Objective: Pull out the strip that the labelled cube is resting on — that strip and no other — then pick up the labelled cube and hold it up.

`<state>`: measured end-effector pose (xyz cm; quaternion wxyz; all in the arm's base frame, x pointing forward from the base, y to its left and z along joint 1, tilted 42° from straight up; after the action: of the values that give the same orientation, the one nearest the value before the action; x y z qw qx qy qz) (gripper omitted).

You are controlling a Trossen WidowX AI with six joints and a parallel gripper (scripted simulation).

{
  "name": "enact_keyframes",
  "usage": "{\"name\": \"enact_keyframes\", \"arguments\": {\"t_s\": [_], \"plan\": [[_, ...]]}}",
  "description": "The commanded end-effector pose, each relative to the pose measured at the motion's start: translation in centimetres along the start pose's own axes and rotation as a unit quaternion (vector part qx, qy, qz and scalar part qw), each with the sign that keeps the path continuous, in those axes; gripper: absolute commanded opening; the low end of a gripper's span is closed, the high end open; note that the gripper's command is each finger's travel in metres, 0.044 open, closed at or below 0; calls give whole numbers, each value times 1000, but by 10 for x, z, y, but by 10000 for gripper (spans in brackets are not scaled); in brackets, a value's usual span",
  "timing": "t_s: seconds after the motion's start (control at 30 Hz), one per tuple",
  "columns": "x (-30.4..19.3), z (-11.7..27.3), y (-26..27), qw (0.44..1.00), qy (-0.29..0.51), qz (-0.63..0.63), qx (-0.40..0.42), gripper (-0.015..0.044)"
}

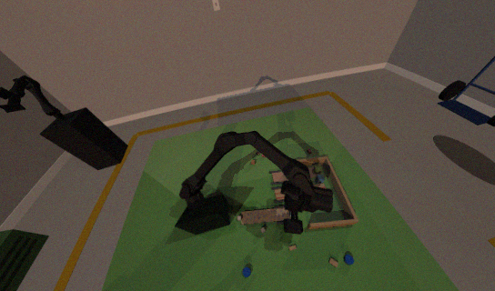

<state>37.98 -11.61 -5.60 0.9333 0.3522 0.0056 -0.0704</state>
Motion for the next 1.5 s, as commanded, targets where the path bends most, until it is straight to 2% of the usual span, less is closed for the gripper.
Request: {"name": "enact_keyframes", "arguments": {"t_s": [0.0, 0.1, 0.33, 1.33, 1.43, 1.47], "plan": [[13, 3, 1, 1000, -2, 0, 1, 440], [22, 4, 2, 1000, -2, 0, 1, 440], [22, -5, 2, 1000, -3, 0, 1, 256], [22, -51, 3, 1000, -2, 0, 3, 250], [23, -49, 3, 1000, -2, 3, 0, 171], [23, -49, 3, 1000, -2, 3, 0, 165]]}}
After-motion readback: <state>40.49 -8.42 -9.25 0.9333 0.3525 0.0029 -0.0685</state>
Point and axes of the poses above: the point midway between the two fingers, 35 mm back from their tips, its own z axis back along the fingers, its own y axis across the jaws, x = y × z, the point moved 3 cm from there along z, back along the fingers, and after that the axes turned 15 degrees about z, right-handed, at the moved point
